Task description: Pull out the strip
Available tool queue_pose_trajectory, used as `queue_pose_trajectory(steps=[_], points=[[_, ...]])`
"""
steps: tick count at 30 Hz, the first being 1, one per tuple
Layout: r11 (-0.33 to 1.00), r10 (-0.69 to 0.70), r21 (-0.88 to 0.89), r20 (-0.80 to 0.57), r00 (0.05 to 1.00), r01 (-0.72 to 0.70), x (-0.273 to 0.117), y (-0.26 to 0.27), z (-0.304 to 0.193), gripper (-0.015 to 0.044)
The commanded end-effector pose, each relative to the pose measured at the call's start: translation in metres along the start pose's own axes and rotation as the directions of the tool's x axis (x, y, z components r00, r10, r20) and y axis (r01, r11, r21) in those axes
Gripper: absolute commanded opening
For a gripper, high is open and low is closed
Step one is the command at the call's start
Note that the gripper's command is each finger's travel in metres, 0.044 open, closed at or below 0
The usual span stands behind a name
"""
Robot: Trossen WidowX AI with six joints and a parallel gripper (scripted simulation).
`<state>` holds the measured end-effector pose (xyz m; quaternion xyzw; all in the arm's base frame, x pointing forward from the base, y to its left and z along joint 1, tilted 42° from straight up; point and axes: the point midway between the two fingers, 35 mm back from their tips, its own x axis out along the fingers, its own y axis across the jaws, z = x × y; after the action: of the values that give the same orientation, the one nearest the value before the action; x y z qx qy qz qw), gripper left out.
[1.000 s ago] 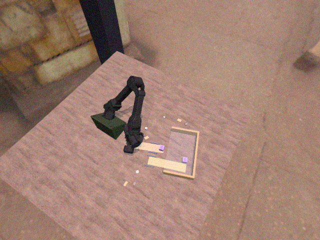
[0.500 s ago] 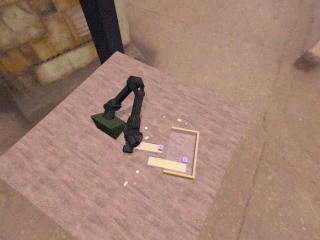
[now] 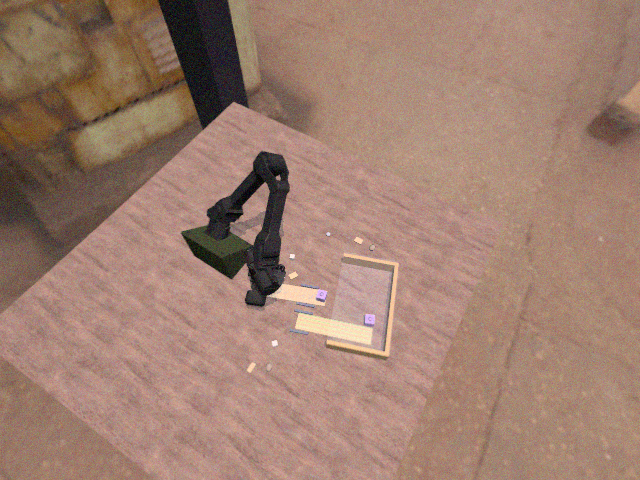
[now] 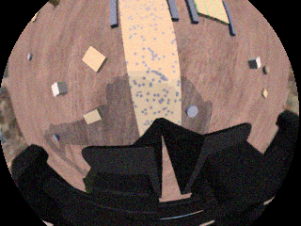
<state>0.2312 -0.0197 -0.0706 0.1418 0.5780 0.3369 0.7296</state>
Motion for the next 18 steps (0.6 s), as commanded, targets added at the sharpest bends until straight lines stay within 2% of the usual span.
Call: queue_pose_trajectory(steps=[1, 4, 9, 14, 18], points=[[1.0, 0.01, 0.005, -0.021, 1.0, -0.01, 0.003, 0.005, -0.007, 0.0], [1.0, 0.01, 0.005, -0.021, 1.0, -0.01, 0.003, 0.005, -0.007, 0.0], [1.0, 0.007, 0.004, -0.021, 1.0, -0.007, -0.04, -0.001, 0.002, 0.0], [1.0, 0.007, 0.004, -0.022, 1.0, -0.007, -0.042, -0.001, 0.002, 0.0], [0.993, 0.008, 0.116, -0.021, 1.0, -0.005, -0.039, 0.0, 0.018, 0.0105]])
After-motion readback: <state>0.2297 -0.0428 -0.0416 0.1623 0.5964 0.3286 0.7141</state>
